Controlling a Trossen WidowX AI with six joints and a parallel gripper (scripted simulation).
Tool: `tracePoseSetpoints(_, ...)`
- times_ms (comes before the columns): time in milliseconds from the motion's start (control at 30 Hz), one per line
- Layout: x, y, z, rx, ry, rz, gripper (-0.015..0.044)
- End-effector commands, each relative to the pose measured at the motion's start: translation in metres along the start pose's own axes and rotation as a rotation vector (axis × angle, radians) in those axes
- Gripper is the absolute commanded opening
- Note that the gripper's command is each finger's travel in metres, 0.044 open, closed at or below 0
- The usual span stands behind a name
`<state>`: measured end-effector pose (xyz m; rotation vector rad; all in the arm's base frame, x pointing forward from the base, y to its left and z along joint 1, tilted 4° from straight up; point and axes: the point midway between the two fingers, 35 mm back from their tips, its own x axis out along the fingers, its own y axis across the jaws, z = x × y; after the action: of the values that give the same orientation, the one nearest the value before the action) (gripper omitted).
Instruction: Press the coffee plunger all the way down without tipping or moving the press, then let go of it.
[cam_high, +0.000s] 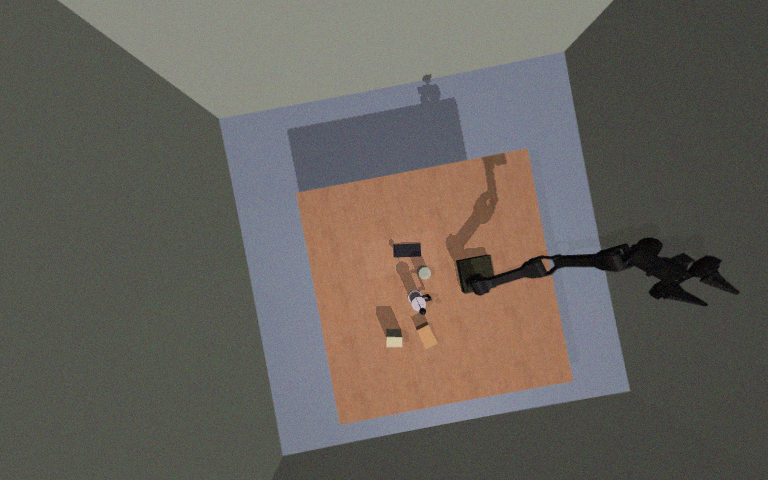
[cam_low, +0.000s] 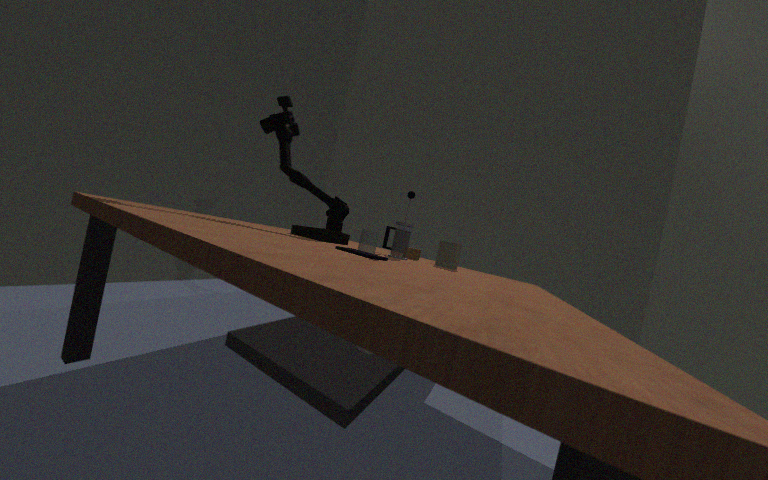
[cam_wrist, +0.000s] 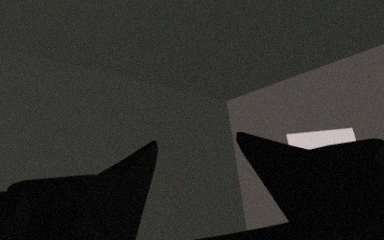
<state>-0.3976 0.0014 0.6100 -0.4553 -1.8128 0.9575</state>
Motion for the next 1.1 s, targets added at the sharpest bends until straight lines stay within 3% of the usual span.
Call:
tracePoseSetpoints(0,0.000,0.000,-0.001,0.002,0.002,-0.002,0.0426)
tracePoseSetpoints(133,0.003,-0.010,-0.029,0.056,0.053,-0.035,0.0440)
tracePoseSetpoints(500,-0.006,-0.045,-0.189,0.302,0.356,-0.230,0.0440)
tracePoseSetpoints(633,-0.014,-0.046,-0.218,0.322,0.416,-0.259,0.0440)
tracePoseSetpoints(933,-0.060,-0.044,-0.336,0.455,0.693,-0.407,0.0440)
tracePoseSetpoints(1067,-0.078,-0.038,-0.367,0.488,0.781,-0.439,0.0440)
